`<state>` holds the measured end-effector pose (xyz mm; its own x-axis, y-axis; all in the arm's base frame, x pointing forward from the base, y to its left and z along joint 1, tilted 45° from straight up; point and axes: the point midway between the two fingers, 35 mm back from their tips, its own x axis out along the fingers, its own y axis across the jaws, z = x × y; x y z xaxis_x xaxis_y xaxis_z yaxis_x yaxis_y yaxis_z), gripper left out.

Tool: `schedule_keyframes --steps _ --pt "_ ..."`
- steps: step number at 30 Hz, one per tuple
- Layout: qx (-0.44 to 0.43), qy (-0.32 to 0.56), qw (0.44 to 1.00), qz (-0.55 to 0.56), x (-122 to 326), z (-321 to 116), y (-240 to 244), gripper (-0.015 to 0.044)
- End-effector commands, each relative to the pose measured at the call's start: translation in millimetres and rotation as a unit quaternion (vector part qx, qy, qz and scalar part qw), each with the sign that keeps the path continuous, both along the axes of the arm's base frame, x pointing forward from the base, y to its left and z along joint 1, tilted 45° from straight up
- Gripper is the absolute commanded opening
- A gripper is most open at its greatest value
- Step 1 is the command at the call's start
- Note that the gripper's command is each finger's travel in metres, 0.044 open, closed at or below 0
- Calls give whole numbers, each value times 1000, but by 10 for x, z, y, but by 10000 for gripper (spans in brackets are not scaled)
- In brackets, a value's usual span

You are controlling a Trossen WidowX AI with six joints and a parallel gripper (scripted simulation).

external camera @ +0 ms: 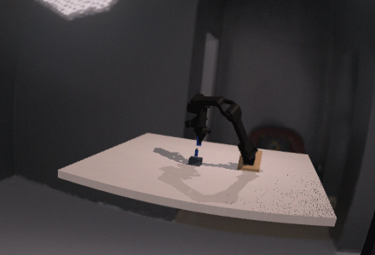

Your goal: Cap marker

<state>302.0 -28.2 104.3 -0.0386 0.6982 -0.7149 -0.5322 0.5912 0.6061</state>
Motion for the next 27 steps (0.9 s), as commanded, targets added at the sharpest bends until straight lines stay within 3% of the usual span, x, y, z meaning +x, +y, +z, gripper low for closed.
schedule_keyframes --steps 1,27 --pt "2 -3 1000 -2 50 133 56 0" --pt "1 -3 1000 -2 53 -69 249 0"
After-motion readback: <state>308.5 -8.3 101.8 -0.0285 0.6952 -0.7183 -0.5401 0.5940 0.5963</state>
